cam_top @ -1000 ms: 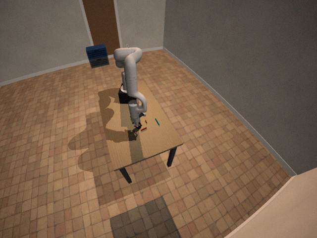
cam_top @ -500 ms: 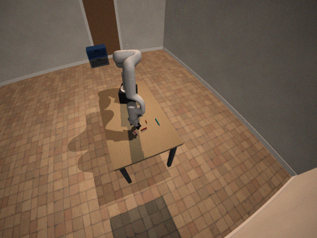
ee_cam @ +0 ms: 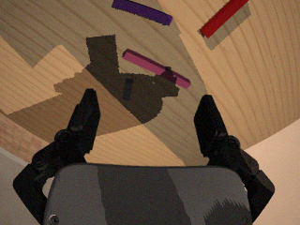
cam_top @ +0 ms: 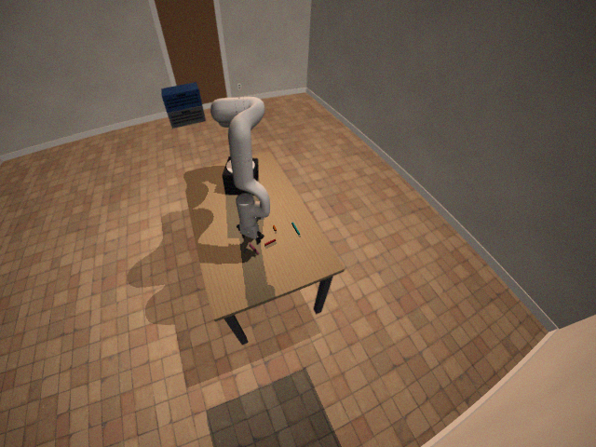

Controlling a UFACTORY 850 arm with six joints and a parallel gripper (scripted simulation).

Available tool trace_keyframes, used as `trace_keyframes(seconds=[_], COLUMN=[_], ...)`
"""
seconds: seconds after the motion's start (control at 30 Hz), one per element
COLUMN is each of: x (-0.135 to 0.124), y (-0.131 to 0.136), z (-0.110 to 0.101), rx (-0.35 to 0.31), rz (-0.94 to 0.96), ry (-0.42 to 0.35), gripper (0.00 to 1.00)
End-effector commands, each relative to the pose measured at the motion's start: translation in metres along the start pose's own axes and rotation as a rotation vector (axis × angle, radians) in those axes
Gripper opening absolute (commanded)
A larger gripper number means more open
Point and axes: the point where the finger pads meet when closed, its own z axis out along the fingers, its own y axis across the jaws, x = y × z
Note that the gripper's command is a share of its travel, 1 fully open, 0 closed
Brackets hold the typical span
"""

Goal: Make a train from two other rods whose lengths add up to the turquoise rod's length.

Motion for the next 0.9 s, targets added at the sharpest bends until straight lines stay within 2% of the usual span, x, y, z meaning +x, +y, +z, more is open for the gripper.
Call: trace_keyframes(seconds=[0.0, 0.87], x=[-0.0012, -0.0014], y=[-0.0027, -0.005], z=[0.0034, 0.006], rx=[-0.012, -0.011], rz=[-0.032, -0.052], ry=[0.0, 0.0], gripper=[1.0, 1.0])
